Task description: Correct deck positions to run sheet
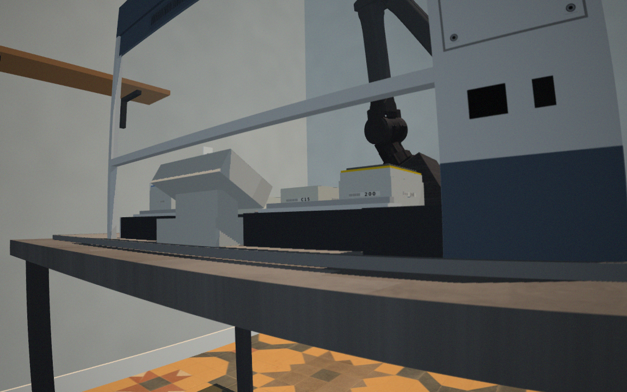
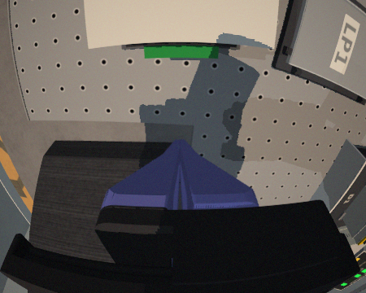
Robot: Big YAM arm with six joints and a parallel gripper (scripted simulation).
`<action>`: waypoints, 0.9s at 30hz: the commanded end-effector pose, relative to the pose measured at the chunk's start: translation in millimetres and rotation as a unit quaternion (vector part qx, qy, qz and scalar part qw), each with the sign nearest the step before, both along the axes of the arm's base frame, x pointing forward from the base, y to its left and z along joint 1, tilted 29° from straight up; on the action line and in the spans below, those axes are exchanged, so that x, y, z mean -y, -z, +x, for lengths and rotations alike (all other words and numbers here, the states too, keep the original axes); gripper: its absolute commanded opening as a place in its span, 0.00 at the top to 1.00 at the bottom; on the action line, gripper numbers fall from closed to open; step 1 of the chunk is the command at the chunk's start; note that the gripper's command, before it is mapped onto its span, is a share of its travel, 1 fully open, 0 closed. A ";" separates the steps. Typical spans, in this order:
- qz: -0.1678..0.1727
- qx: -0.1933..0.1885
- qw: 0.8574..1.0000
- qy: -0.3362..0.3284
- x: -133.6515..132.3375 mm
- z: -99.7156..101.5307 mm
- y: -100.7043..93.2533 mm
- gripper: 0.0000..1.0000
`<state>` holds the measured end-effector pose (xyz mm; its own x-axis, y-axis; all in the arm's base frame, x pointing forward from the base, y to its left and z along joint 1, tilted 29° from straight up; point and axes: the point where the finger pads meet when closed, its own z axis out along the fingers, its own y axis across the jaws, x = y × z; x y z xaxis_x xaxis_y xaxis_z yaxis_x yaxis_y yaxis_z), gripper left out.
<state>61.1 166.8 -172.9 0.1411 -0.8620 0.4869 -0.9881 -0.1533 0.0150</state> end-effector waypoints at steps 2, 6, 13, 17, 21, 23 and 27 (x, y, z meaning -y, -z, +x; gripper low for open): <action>0.012 0.001 1.000 -0.004 -7.1 3.0 4.8 1.00; 0.019 0.003 1.000 -0.002 -15.6 3.0 2.0 1.00; 0.016 0.004 1.000 -0.003 -27.7 -0.5 9.0 1.00; 0.015 0.004 1.000 -0.002 -33.2 -1.1 12.1 1.00; 0.021 0.005 1.000 0.000 -39.1 -0.2 11.1 1.00; 0.017 0.004 1.000 -0.003 -39.7 -2.7 15.4 1.00; 0.016 0.004 1.000 -0.003 -45.3 -3.9 18.4 1.00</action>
